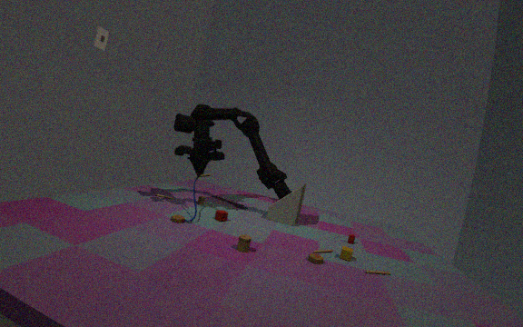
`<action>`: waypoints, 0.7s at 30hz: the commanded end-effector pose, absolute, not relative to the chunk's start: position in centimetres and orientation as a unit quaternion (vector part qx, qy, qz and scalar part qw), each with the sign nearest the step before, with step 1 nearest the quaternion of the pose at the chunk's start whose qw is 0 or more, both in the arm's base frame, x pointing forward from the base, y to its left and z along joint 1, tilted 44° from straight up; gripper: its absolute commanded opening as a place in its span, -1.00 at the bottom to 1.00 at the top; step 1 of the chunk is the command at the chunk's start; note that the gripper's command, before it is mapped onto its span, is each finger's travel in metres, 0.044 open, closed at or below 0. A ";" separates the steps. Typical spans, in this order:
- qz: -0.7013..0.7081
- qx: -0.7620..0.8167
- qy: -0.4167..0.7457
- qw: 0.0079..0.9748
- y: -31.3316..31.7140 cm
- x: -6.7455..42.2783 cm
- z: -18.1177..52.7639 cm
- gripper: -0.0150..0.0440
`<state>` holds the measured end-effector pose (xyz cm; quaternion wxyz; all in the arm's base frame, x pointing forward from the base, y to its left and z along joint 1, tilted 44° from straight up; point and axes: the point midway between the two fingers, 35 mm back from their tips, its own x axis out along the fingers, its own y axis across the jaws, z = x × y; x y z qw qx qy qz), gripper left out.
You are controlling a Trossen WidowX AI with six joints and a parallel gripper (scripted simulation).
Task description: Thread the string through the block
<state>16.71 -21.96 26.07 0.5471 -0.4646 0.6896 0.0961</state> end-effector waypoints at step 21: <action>0.069 -0.464 0.722 0.509 -23.9 17.3 23.5 -0.49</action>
